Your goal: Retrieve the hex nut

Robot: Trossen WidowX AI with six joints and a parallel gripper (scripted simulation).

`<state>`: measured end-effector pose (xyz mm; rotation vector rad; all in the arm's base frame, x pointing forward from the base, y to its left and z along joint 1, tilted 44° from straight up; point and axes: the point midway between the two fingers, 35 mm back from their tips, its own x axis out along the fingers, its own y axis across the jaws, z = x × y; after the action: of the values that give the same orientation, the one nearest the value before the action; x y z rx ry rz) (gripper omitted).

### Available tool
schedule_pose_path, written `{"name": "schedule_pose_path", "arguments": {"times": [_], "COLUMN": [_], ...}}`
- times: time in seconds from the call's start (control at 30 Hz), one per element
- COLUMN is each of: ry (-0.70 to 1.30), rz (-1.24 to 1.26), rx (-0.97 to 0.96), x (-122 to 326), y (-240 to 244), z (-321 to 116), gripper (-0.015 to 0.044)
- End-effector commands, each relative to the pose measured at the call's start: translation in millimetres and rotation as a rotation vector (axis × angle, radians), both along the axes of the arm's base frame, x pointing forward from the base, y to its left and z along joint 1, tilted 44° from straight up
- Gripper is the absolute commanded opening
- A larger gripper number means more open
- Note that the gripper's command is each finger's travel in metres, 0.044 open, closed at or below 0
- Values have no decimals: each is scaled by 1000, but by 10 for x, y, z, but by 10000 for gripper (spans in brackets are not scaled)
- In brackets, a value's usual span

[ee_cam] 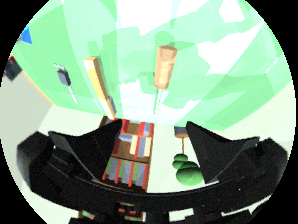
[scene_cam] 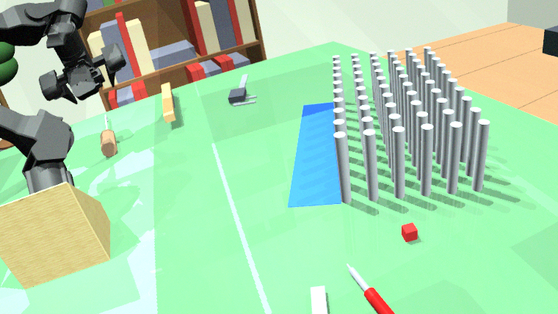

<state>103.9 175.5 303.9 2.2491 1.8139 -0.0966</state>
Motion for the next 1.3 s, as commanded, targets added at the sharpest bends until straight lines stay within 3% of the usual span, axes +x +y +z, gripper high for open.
{"name": "schedule_pose_path", "arguments": {"times": [0.0,0.2,0.43,0.9,1.1,1.27], "ry": [79,79,80,79,79,79], "rz": [27,27,27,27,27,27], "rx": [24,24,29,29,29,29], "x": [-135,-129,-42,-2,-2,-2], "y": [-3,5,306,309,309,309], "z": [23,9,-466,-476,-476,-476], "gripper": [440,440,440,440,282,280]}}
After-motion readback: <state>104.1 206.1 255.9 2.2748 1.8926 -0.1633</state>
